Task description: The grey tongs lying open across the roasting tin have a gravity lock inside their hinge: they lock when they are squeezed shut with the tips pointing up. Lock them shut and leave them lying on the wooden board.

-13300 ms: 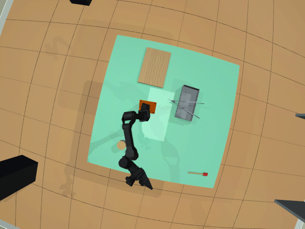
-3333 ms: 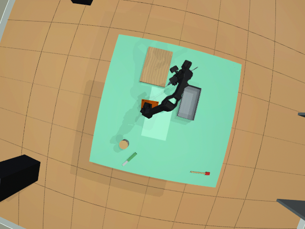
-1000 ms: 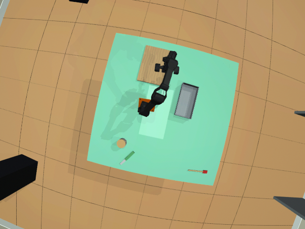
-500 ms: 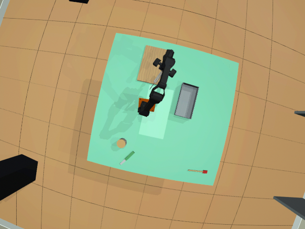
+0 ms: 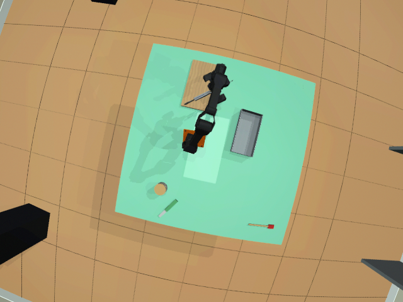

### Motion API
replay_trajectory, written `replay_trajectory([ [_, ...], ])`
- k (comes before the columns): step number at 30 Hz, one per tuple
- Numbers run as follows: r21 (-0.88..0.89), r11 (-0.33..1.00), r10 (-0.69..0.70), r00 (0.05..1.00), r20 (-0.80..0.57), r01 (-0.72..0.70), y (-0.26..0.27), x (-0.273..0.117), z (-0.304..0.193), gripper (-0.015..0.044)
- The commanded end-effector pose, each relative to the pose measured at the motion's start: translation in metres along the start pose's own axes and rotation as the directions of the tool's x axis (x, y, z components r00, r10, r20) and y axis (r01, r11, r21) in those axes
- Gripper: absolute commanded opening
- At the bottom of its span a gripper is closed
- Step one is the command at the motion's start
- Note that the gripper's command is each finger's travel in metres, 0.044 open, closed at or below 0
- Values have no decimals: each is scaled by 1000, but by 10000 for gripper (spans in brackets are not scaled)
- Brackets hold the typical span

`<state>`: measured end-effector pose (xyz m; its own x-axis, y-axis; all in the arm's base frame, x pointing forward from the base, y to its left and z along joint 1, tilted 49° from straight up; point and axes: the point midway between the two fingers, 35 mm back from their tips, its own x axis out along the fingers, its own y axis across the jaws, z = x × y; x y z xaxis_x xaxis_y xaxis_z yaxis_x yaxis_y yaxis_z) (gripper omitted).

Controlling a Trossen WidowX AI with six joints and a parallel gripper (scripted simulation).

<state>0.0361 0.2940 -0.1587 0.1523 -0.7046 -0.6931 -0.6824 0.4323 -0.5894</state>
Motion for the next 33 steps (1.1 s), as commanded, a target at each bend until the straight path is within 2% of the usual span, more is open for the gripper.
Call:
replay_trajectory([
  [1,117,993,3,1000,1,-3,5,0,-4,-150],
  [8,339,941,2,1000,0,-2,12,0,-10,-150],
  [16,569,822,2,1000,-1,-1,20,1,-17,-150],
  [33,917,400,0,1000,-5,5,36,3,-32,-150],
])
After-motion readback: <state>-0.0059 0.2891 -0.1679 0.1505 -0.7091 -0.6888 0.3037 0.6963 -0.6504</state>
